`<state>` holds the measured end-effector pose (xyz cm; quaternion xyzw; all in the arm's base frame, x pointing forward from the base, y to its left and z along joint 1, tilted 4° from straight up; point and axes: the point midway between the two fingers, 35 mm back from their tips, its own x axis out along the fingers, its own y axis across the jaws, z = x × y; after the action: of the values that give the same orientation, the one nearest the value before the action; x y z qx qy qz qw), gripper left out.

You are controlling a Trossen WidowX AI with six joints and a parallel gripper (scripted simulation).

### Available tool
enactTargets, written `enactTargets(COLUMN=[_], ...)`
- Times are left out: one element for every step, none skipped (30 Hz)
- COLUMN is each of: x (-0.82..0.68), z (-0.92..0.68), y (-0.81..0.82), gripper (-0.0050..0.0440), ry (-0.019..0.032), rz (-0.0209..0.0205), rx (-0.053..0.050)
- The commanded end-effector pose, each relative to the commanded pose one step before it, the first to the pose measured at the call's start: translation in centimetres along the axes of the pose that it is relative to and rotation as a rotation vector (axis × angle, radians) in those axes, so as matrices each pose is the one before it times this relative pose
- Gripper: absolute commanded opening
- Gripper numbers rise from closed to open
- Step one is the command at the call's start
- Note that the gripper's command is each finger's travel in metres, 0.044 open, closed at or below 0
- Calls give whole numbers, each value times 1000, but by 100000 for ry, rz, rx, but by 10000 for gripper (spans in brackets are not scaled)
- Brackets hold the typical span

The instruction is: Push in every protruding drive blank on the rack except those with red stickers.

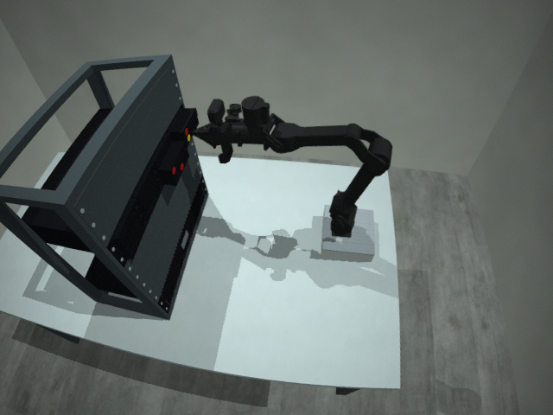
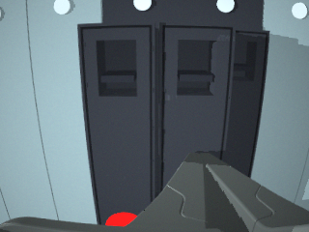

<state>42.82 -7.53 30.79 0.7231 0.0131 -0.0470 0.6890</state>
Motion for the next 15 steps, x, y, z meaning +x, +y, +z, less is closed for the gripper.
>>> enactTargets(x=[367, 187, 134, 65, 12, 0, 0, 0, 0, 0, 0, 0, 0, 0, 0], z=[-46, 5, 3, 2, 0, 0, 0, 0, 0, 0, 0, 0, 0, 0, 0], y=[1374, 28, 20, 9, 2, 0, 0, 0, 0, 0, 0, 0, 0, 0, 0], gripper=[0, 0, 0, 0, 0, 0, 0, 0, 0, 0, 0, 0, 0, 0, 0], ry=[-118, 0, 0, 0, 0, 0, 0, 0, 0, 0, 0, 0, 0, 0, 0], rz=[2961, 0, 0, 0, 0, 0, 0, 0, 0, 0, 0, 0, 0, 0, 0], rx=[-574, 0, 0, 0, 0, 0, 0, 0, 0, 0, 0, 0, 0, 0, 0])
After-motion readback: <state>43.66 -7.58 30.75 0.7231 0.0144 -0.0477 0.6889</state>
